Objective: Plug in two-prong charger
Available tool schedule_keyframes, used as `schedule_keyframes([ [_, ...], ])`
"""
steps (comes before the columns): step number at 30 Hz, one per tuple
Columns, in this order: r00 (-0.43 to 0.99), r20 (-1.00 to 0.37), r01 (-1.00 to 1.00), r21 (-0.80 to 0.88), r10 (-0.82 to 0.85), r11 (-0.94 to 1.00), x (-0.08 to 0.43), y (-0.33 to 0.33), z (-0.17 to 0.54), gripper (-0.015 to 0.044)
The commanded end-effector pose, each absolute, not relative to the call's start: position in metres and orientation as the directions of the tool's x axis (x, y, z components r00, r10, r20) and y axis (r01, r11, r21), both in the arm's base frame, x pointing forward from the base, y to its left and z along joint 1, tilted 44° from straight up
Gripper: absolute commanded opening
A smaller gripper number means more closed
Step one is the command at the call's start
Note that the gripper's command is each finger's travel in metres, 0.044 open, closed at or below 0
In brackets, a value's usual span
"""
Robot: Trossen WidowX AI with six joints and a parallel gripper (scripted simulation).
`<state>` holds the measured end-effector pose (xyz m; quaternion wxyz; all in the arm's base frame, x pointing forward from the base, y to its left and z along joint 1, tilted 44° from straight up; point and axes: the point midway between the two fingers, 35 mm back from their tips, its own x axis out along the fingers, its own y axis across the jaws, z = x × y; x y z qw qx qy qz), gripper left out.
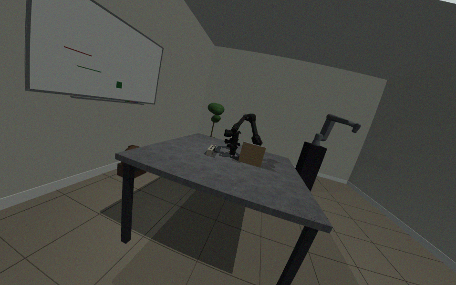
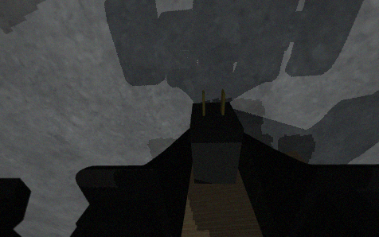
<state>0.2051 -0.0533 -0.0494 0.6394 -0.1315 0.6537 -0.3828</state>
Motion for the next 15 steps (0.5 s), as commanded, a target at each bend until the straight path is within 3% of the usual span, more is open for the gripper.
schedule_keyframes([
  [1,-0.143,-0.74,0.324,-0.663,-0.658,0.675,0.208,-0.043,-0.04,0.0],
  [15,-0.143,-0.736,0.267,-0.672,-0.661,0.691,0.217,-0.035,-0.034,0.0],
])
